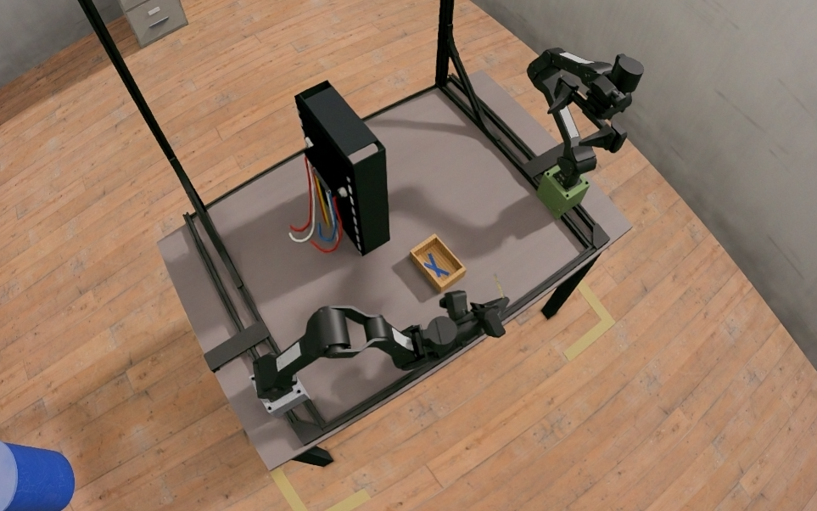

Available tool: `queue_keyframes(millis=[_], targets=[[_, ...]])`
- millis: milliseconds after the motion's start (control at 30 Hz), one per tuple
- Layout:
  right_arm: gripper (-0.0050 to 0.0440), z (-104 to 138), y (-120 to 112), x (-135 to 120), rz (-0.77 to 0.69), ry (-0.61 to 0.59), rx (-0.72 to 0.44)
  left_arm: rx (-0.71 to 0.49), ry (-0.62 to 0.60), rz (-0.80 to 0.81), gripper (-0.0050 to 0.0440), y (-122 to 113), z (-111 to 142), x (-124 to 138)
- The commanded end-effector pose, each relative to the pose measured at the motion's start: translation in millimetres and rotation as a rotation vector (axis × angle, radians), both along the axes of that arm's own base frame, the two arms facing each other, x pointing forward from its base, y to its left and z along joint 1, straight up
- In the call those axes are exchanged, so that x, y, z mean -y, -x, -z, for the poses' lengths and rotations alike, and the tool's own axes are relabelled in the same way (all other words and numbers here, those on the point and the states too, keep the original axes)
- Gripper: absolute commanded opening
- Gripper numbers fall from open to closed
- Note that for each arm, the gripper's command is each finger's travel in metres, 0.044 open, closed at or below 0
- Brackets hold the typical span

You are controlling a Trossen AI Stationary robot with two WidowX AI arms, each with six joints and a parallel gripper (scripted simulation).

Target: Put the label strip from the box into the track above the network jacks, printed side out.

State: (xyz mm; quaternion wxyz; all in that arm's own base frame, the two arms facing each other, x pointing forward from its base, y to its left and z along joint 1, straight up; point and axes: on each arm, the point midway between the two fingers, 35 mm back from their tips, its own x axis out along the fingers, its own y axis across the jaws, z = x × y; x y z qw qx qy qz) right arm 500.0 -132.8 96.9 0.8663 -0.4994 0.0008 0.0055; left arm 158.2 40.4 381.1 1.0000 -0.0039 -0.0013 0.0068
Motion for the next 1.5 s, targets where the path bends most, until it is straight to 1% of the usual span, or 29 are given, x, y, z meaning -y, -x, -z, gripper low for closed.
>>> queue_keyframes(millis=[0,300,367,867,933,1467], targets=[[-0.0050,-15.1,-2.6,1.0,-0.002,0.025,0.034,-0.002,-0.014,0.014,0.0440,0.8,-2.6,0.9],[-0.0050,-17.1,-4.5,1.7,0.000,0.128,0.041,-0.002,-0.014,0.014,0.0440,0.8,-2.6,0.9],[-0.0050,-17.1,-4.5,1.7,0.000,0.128,0.041,-0.002,-0.014,0.014,0.0440,0.8,-2.6,0.9],[-0.0050,-17.1,-4.5,1.7,0.002,0.311,0.043,-0.002,-0.014,0.014,0.0440,0.8,-2.6,0.9],[-0.0050,-17.1,-4.5,1.7,0.002,0.311,0.043,-0.002,-0.014,0.014,0.0440,0.8,-2.6,0.9],[-0.0050,-17.2,-4.5,1.8,0.004,0.493,0.044,-0.002,-0.014,0.014,0.0440,0.8,-2.6,0.9]])
